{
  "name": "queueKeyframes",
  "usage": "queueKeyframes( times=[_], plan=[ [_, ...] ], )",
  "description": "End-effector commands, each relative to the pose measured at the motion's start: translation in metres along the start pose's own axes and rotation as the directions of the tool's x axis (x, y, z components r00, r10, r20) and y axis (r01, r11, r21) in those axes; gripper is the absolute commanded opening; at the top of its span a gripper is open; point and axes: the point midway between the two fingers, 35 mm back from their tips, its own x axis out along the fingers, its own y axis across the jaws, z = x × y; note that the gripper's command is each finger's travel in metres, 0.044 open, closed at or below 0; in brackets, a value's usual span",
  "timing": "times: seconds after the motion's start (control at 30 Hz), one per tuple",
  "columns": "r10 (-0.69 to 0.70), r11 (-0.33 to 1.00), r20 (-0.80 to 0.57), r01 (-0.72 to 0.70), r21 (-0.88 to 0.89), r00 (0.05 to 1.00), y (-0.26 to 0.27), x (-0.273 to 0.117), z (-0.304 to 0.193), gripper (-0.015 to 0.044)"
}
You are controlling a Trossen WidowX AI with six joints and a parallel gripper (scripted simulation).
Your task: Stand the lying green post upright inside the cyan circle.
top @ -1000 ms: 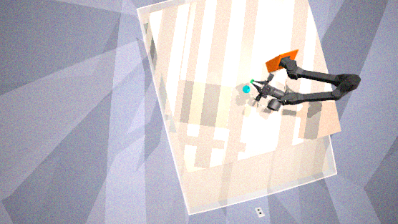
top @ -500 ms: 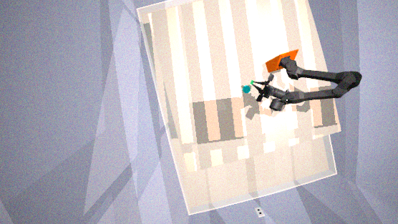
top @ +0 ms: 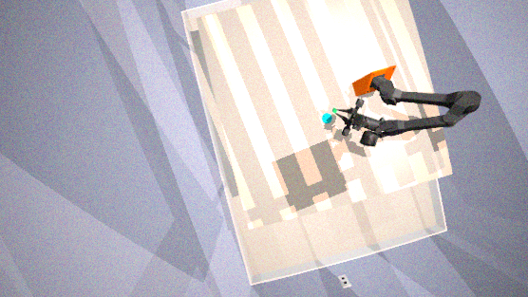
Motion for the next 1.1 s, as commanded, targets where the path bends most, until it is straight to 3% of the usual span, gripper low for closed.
queueKeyframes(
  times=[0.0,1.07],
  plan=[
    [0.013,1.0,0.025,-0.013,0.021,1.0,-0.001,-0.002,0.001,0.0023],
    [0.108,0.975,0.184,-0.14,0.174,0.977,0.003,-0.015,0.007,0.0023]
  ],
)
